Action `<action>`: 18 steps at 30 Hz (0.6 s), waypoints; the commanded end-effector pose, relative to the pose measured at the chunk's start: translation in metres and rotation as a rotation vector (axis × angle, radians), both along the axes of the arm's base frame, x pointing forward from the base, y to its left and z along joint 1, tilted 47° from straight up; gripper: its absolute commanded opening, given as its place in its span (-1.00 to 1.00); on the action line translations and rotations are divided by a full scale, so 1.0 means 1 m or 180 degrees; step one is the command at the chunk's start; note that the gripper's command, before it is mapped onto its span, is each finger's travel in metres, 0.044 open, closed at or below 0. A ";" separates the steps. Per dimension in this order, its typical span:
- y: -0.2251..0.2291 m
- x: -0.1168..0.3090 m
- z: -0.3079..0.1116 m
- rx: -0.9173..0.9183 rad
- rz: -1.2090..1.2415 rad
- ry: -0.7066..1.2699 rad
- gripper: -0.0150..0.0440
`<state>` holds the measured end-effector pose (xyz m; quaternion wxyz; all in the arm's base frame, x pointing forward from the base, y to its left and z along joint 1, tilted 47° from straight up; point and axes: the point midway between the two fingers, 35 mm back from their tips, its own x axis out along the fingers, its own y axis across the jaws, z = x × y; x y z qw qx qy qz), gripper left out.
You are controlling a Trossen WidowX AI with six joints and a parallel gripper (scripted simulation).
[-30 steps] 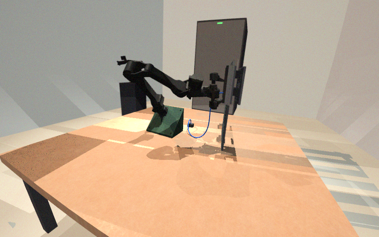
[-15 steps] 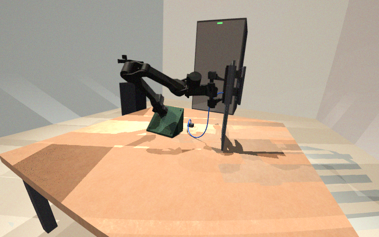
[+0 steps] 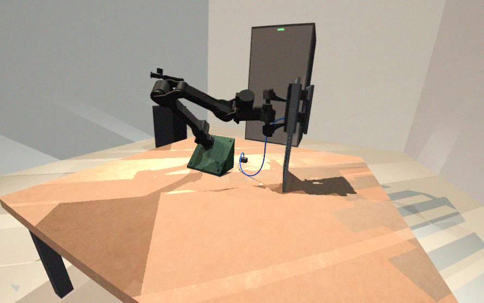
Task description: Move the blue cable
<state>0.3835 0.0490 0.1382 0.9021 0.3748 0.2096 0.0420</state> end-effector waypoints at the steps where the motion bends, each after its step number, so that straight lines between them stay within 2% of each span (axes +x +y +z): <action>1: 0.000 -0.003 0.000 0.0005 -0.0016 0.0022 1.00; 18: -0.006 -0.003 0.010 0.0004 -0.0016 0.0022 1.00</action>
